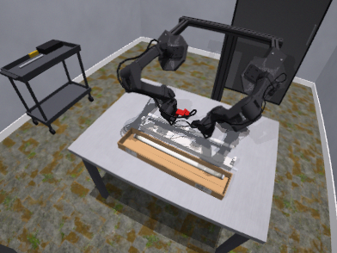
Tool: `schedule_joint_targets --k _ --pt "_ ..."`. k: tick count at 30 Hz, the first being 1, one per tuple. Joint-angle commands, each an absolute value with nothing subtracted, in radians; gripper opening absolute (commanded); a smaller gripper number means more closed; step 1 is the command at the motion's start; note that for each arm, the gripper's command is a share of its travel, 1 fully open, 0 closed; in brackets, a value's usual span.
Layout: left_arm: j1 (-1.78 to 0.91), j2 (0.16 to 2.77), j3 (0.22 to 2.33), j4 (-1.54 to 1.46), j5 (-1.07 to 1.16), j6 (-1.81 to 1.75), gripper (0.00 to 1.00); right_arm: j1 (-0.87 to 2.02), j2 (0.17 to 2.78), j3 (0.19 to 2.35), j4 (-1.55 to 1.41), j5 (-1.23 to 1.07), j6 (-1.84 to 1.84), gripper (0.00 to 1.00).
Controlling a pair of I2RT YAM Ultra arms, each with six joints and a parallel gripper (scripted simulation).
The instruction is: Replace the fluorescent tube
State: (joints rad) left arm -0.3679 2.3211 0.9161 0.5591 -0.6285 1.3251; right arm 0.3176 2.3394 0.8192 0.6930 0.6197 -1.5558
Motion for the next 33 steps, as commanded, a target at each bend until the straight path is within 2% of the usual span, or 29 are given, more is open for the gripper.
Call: schedule_joint_targets --k 1,6,26,33 --pt "-0.397 2.342 0.872 0.641 -0.648 1.358 0.11 0.342 2.376 0.779 0.788 0.623 -1.590 0.11" --pt "-0.401 2.363 0.847 0.736 -0.660 1.385 0.11 0.343 2.401 0.754 0.889 0.622 -1.619 0.11" --pt "-0.402 2.378 0.835 0.763 -0.662 1.397 0.11 0.341 2.420 0.738 0.913 0.616 -1.632 0.11" --pt "-0.406 2.409 0.814 0.892 -0.675 1.429 0.11 0.340 2.452 0.721 1.050 0.609 -1.666 0.11"
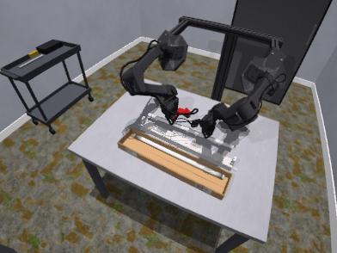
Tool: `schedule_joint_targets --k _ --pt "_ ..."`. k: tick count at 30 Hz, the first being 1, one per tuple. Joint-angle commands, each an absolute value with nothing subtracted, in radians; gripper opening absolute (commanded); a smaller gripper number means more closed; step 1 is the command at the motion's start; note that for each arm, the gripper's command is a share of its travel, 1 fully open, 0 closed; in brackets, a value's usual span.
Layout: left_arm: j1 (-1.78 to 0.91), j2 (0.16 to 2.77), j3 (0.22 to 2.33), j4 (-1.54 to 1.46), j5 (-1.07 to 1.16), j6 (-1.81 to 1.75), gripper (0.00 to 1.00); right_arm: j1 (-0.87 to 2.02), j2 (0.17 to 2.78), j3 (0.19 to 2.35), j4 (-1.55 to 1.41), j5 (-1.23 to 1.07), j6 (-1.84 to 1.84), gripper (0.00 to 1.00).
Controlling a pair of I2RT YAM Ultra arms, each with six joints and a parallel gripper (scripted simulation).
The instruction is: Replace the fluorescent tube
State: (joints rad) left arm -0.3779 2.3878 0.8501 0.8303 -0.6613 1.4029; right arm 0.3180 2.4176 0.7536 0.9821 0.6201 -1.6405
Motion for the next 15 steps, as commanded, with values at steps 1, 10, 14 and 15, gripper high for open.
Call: schedule_joint_targets --k 1,10,14,15 --pt "-0.407 2.413 0.810 0.908 -0.676 1.434 0.11 0.339 2.458 0.718 1.068 0.608 -1.670 0.11" --pt "-0.409 2.438 0.795 0.960 -0.656 1.453 0.11 0.323 2.490 0.704 1.117 0.602 -1.687 0.11" --pt "-0.410 2.454 0.786 1.021 -0.683 1.470 0.11 0.320 2.504 0.698 1.182 0.599 -1.705 0.11" --pt "-0.410 2.458 0.788 1.032 -0.684 1.474 0.11 0.316 2.507 0.696 1.193 0.598 -1.708 0.11"
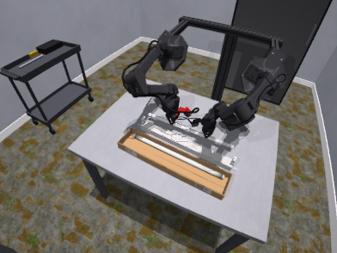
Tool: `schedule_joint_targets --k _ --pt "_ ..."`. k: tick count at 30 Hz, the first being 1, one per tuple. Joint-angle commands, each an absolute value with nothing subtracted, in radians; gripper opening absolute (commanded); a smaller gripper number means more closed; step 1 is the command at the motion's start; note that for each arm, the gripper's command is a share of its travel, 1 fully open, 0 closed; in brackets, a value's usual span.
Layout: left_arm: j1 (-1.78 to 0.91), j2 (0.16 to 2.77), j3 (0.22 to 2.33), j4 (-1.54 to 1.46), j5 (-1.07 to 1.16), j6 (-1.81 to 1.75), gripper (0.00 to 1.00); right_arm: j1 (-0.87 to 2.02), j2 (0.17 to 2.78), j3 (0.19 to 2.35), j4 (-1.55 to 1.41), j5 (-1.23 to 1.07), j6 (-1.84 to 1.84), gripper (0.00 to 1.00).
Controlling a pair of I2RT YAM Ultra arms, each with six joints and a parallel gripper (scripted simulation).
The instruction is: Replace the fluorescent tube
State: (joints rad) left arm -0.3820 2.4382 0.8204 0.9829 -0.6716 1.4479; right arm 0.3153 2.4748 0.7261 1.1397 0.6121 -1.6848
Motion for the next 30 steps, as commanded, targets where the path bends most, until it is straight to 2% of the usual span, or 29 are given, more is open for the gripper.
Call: schedule_joint_targets --k 1,30 --pt "-0.410 2.462 0.786 1.044 -0.684 1.477 0.11 0.309 2.511 0.695 1.206 0.597 -1.711 0.11" --pt "-0.412 2.560 0.789 1.288 -0.686 1.554 0.11 0.310 2.620 0.711 1.452 0.575 -1.782 0.11"
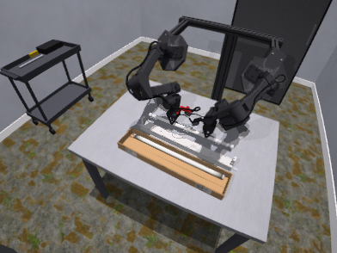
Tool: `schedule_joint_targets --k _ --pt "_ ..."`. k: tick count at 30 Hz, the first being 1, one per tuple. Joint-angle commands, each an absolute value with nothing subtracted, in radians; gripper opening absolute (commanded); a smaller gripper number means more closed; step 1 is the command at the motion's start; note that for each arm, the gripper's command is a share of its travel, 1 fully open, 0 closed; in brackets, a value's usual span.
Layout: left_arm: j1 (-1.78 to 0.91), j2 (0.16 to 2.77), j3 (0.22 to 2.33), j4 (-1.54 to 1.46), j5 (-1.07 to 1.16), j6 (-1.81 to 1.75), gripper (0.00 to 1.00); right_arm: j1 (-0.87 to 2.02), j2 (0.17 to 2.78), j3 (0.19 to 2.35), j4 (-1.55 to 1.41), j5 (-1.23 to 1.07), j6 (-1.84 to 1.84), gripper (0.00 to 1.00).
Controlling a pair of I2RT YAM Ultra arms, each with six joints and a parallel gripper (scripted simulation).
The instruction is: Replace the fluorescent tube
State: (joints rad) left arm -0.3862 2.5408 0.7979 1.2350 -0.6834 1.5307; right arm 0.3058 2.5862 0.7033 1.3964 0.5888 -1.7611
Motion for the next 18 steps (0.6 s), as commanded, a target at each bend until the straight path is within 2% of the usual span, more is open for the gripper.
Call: schedule_joint_targets --k 1,18 --pt "-0.414 2.558 0.786 1.278 -0.685 1.551 0.11 0.311 2.619 0.729 1.442 0.576 -1.779 0.11" --pt "-0.405 2.590 0.839 1.300 -0.660 1.564 0.11 0.298 2.649 0.739 1.424 0.563 -1.790 0.11"
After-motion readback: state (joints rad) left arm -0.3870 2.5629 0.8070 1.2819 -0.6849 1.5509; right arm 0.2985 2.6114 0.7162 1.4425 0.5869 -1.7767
